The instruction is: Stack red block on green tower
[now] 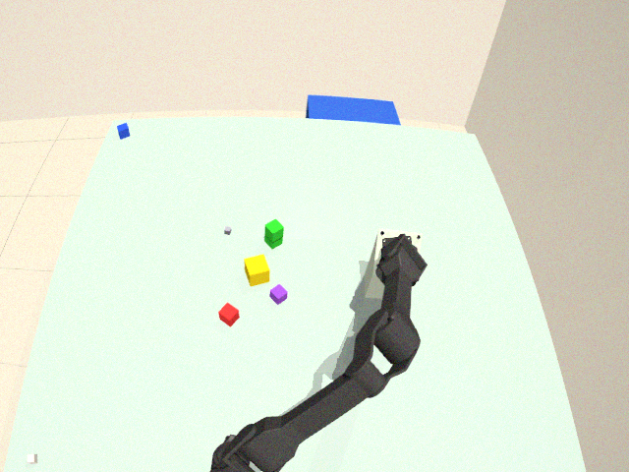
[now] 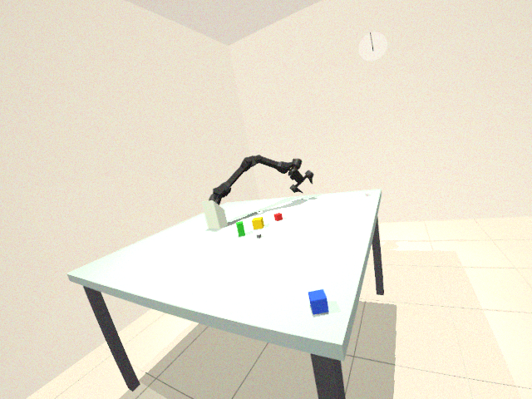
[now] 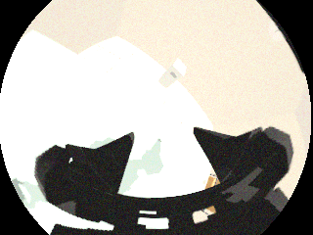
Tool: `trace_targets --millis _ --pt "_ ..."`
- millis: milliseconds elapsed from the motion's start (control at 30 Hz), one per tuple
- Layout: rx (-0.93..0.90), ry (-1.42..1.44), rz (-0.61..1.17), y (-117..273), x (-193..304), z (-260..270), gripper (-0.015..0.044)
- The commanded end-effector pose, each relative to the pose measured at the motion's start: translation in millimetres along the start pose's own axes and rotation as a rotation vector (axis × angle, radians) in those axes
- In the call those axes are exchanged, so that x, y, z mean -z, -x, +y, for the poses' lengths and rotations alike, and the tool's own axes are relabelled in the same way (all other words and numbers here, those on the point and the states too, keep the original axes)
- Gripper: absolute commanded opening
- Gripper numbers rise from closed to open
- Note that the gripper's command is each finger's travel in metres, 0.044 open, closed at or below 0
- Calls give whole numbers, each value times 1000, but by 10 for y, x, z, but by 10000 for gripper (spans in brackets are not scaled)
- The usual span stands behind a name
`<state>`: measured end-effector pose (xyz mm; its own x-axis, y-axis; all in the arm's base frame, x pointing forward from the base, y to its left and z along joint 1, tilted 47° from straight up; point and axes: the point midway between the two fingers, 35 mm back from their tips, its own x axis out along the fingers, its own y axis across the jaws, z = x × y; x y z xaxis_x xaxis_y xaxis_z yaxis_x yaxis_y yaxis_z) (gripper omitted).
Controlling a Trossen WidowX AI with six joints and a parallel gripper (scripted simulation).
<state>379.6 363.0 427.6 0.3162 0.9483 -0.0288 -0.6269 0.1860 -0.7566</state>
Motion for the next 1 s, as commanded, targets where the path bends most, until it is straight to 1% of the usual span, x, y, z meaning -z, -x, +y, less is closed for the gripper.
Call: trace_targets --millis 0,267,500,733,867,967 --pt "-47 -288 155 222 706 137 440" --pt "-42 -841 427 876 1795 470 440" --pt "51 -1375 645 1641 2493 888 440" --pt "198 -1922 813 2423 2869 1390 440" --pt "302 -2243 878 2822 2945 1682 440" --pt "395 -2509 908 3051 2951 1859 440"
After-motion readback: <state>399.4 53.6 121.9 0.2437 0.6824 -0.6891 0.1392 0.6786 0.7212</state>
